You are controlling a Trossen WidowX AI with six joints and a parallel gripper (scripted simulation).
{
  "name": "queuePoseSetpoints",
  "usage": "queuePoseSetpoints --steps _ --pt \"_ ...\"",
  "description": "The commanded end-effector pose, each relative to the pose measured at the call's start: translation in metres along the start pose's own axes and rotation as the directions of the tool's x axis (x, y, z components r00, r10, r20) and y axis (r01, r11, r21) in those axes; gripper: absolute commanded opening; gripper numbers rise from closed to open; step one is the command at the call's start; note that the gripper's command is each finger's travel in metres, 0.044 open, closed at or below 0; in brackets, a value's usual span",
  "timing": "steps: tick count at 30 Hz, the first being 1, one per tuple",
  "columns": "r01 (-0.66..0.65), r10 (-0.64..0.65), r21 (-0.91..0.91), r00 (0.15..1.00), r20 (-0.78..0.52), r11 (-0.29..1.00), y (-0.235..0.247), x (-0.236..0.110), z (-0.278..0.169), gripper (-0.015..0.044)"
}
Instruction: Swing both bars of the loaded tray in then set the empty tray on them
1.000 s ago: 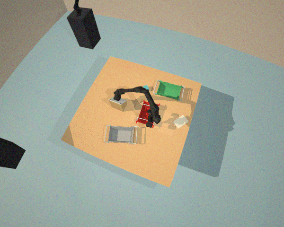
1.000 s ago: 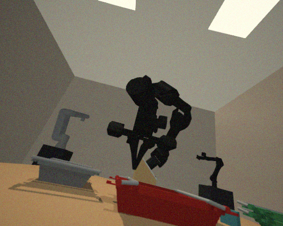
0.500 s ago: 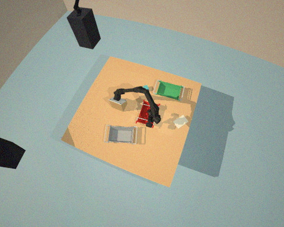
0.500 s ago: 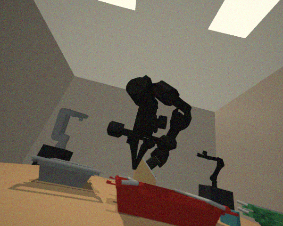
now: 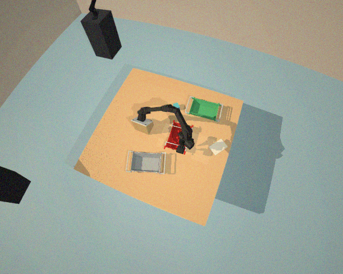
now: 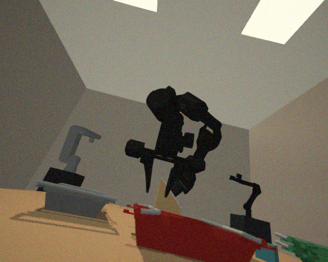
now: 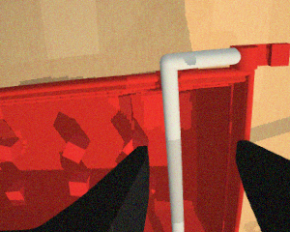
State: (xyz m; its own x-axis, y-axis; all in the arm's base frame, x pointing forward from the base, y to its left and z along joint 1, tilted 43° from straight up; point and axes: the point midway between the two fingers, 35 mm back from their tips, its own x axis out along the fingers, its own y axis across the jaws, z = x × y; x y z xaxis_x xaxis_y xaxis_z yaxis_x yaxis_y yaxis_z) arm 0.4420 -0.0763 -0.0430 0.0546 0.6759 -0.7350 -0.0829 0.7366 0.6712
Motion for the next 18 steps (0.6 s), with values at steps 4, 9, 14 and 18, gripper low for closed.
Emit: queuePoseSetpoints --steps 4,9,14,18 --pt "0.014 -0.014 0.002 1.000 0.011 1.000 -0.003 -0.056 0.002 0.0368" --pt "0.013 -0.013 -0.007 1.000 0.010 1.000 -0.009 -0.055 -0.004 0.0440" --pt "0.043 -0.043 -0.057 0.999 0.008 0.997 -0.073 -0.056 -0.061 0.0440" --pt "0.055 -0.055 -0.097 0.998 0.003 0.994 -0.110 -0.052 -0.113 0.0440"
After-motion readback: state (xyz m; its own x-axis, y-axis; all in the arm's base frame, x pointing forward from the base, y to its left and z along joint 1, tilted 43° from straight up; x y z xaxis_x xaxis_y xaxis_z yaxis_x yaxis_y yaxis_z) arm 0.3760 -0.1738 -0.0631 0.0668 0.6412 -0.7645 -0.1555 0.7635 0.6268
